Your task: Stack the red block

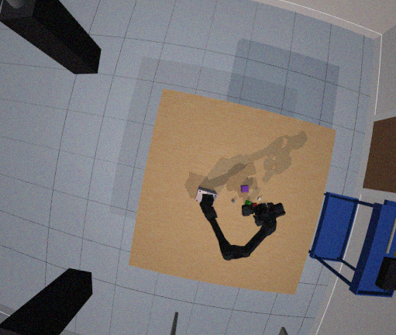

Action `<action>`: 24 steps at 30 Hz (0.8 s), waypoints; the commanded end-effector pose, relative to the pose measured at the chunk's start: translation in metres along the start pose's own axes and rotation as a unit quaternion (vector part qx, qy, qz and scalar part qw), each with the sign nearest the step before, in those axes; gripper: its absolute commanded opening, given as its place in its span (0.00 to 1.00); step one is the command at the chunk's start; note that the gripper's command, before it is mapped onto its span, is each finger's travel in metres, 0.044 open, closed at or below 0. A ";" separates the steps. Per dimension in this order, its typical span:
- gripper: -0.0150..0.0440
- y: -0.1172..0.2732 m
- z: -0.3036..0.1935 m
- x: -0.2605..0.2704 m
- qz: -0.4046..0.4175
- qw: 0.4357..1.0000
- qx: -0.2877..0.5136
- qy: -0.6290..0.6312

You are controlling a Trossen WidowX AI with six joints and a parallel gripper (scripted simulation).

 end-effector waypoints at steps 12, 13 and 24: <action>0.25 -0.028 0.008 0.001 0.005 1.000 -0.002 0.003; 0.25 -0.032 0.008 0.001 0.005 1.000 -0.002 0.003; 0.25 -0.045 0.008 0.000 0.005 1.000 -0.002 0.003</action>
Point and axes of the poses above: the point midway between the two fingers, 35 mm back from their tips, its own y axis back along the fingers, its own x axis across the jaws, z = x × y, the point moved 2 cm from there along y, back along the fingers, and after that the axes turned 14 degrees about -y, right-handed, at the moved point
